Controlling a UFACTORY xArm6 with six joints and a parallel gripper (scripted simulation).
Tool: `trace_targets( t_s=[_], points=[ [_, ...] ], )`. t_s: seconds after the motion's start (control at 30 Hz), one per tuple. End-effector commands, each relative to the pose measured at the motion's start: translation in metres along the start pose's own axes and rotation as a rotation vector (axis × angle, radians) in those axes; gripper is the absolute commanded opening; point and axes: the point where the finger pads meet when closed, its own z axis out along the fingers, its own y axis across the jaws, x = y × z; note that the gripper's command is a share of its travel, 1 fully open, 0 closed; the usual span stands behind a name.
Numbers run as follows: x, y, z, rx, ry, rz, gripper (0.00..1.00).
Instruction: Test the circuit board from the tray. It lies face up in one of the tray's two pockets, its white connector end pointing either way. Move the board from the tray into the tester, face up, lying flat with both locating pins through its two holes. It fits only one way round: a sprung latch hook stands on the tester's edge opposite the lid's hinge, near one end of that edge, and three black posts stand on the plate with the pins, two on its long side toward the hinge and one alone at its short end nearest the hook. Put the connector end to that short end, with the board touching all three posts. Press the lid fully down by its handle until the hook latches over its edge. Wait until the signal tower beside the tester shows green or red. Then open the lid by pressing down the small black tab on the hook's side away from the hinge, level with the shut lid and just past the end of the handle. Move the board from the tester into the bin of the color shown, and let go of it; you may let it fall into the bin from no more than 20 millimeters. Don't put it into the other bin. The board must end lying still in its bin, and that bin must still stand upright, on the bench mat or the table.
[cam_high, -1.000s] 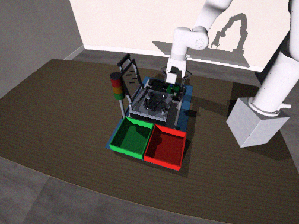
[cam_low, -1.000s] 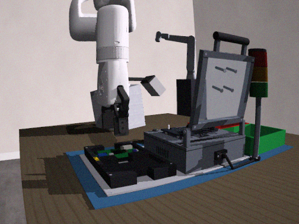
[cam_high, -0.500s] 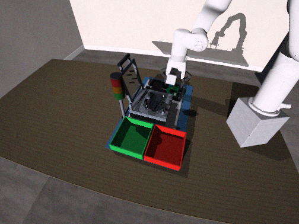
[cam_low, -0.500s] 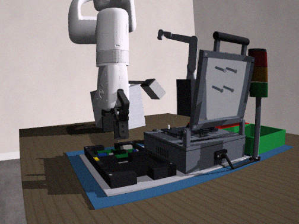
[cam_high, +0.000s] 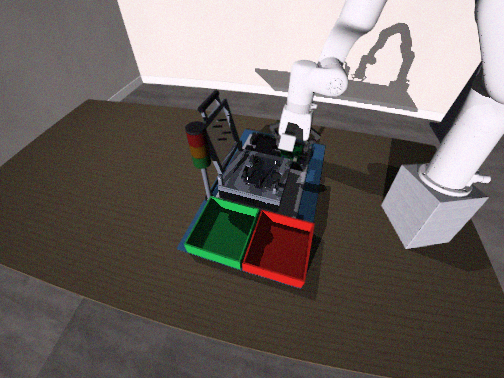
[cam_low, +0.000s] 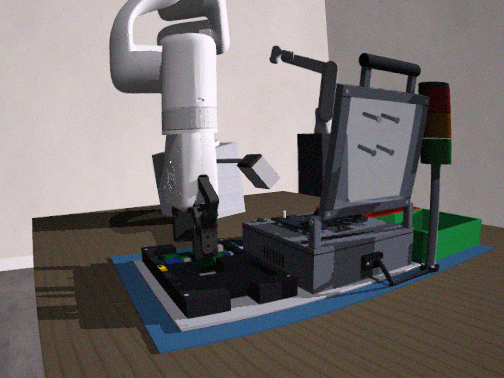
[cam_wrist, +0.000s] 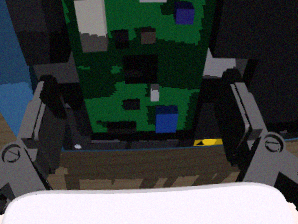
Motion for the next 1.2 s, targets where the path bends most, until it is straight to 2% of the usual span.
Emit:
trace_targets(
  t_s=[0.0,0.5,1.17],
  points=[
    [-0.001,0.002,0.002,-0.005,-0.004,0.000,1.00],
    [-0.001,0.002,0.003,-0.005,-0.004,0.000,1.00],
    [-0.001,0.002,0.017,-0.005,-0.004,0.000,1.00]
  ],
)
